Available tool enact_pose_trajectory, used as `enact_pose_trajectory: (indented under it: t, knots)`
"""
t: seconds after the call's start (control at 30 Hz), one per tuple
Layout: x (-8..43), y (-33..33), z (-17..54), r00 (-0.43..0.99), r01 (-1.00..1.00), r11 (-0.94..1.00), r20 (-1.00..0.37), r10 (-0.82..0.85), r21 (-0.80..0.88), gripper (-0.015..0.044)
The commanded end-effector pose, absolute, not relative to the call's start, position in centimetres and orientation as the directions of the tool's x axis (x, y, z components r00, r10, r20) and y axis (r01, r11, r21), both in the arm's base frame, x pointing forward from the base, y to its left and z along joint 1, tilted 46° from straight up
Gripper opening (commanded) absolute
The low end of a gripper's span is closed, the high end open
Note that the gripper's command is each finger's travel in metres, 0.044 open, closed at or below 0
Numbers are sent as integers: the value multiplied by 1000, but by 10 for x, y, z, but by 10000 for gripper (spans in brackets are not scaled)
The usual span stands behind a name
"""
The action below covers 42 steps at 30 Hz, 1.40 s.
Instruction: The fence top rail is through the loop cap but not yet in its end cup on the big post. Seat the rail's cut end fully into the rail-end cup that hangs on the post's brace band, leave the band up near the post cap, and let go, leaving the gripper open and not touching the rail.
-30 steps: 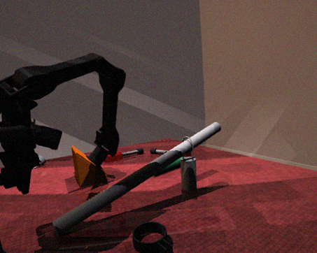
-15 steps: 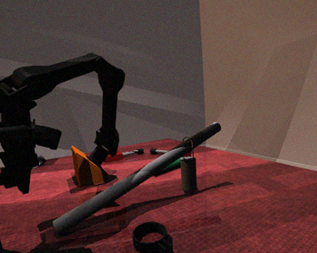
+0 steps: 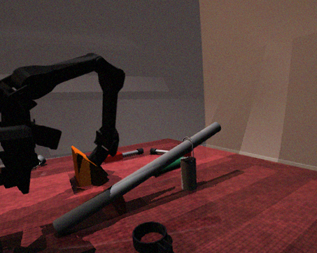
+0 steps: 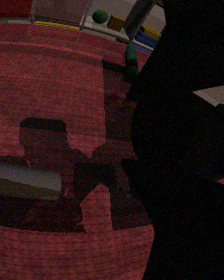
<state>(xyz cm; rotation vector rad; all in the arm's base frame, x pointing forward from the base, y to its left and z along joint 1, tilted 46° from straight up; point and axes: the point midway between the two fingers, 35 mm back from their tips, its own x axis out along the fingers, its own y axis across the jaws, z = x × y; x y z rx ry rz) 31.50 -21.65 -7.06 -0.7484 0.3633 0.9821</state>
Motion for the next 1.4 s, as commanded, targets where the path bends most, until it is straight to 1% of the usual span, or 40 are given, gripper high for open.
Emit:
enact_pose_trajectory:
  t: [0.0, 0.17, 0.37, 0.5, 0.57, 0.63, 0.73, 0.87, 1.0, 1.1, 1.27, 1.37]
  knots:
    - [315, -217, -66, 523, -851, 338, -591, 614, -402, 315]
    - [314, -217, -44, 523, -851, 339, -591, 613, -401, 440]
    - [312, -216, -16, 523, -851, 340, -593, 612, -400, 440]
    - [314, -217, -19, 528, -848, 349, -592, 608, -398, 440]
    - [313, -218, -8, 528, -847, 430, -596, 605, -313, 440]
    - [312, -217, 9, 526, -820, 546, -603, 599, -173, 440]
    - [310, -216, 33, 524, -725, 688, -613, 591, 44, 440]
    - [305, -211, 66, 522, -508, 801, -627, 578, 316, 440]
    - [298, -204, 97, 522, -220, 813, -639, 564, 539, 440]
    - [294, -200, 111, 521, -80, 784, -645, 559, 615, 440]
    - [288, -194, 130, 516, 126, 706, -654, 554, 697, 440]
    - [287, -194, 131, 515, 141, 698, -654, 554, 702, 440]
